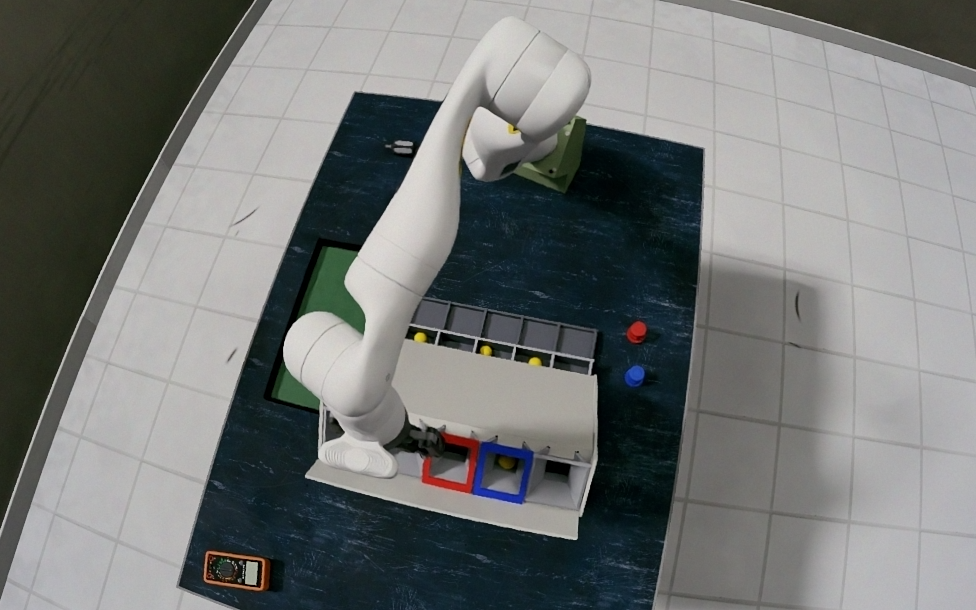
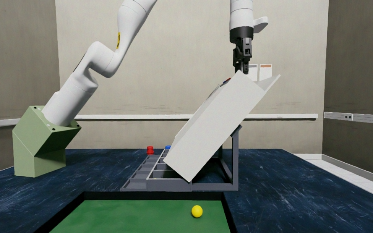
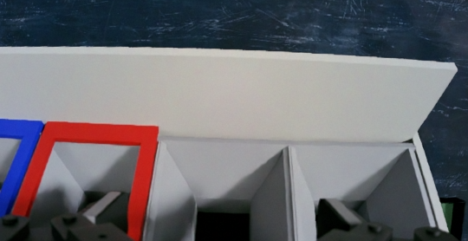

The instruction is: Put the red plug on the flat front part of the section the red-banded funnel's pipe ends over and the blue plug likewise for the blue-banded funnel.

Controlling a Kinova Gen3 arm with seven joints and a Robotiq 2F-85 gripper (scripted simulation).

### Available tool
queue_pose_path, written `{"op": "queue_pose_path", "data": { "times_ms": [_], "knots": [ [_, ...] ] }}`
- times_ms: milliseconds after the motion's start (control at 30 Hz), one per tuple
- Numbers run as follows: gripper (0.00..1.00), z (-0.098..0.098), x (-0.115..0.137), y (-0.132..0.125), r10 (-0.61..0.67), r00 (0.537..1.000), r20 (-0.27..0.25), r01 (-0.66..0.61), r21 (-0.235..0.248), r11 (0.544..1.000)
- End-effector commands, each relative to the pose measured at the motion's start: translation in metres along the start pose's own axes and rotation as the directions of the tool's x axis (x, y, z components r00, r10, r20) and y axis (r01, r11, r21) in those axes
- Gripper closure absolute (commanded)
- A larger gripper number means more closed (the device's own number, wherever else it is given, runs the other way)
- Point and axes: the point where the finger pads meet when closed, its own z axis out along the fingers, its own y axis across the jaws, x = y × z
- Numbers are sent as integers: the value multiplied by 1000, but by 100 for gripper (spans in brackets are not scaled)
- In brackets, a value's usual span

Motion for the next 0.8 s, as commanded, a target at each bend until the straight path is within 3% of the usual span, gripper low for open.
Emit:
{"op": "queue_pose_path", "data": {
  "times_ms": [0, 133, 167, 700, 733, 767],
  "knots": [
    [0, -1, 0, 0, 0, 1000, -1, 0, -1, 1000],
    [0, -1, 0, 0, 0, 1000, -1, 0, -1, 1000],
    [0, -31, 1, -1, 0, 1000, -1, 0, -1, 1000],
    [0, -31, 1, -1, 0, 1000, -1, 0, -1, 1000],
    [0, -32, -69, -1, 0, 1000, -1, 0, -1, 1000],
    [0, -32, -69, -1, 0, 1000, -1, 0, -1, 1000]
  ]
}}
